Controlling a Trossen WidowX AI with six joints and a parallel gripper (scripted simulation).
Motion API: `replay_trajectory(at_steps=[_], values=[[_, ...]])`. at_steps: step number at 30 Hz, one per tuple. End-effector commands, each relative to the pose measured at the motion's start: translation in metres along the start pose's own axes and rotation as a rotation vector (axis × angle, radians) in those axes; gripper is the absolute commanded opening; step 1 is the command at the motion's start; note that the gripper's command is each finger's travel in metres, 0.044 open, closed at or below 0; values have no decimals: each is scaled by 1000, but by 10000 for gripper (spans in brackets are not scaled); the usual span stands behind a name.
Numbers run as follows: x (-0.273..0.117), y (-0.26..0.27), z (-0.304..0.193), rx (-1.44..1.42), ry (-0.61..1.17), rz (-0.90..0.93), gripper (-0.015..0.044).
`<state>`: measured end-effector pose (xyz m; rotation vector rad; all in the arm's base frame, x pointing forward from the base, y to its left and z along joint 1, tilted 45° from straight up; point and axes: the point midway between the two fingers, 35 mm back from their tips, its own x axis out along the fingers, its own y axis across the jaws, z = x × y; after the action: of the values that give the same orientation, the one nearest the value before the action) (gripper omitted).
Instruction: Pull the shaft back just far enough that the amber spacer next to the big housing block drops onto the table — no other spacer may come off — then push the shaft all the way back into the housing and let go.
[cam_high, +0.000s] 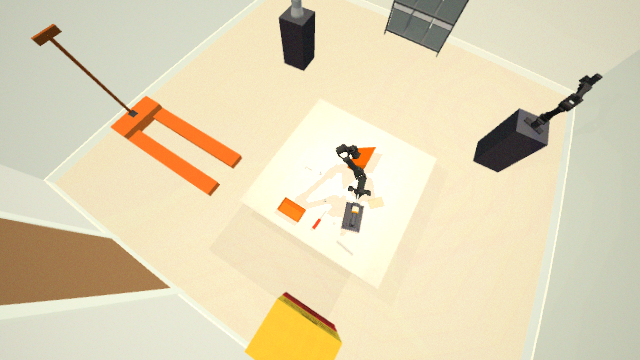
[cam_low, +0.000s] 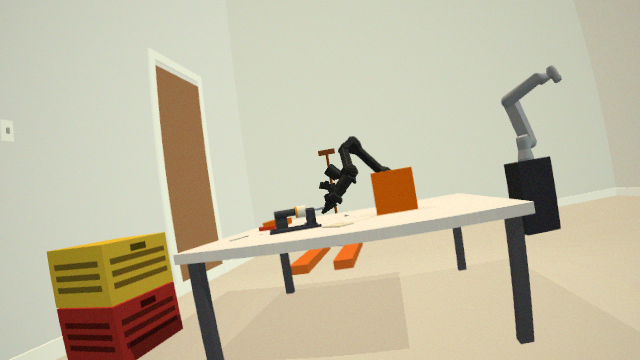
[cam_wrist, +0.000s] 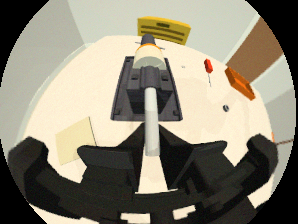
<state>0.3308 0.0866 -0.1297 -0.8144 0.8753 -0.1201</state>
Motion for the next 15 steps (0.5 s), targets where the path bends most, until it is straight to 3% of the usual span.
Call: replay_trajectory(at_steps=[1, 15], values=[[-1, 0, -1, 3, 0, -2, 0], [-2, 0, -2, 3, 0, -1, 0]])
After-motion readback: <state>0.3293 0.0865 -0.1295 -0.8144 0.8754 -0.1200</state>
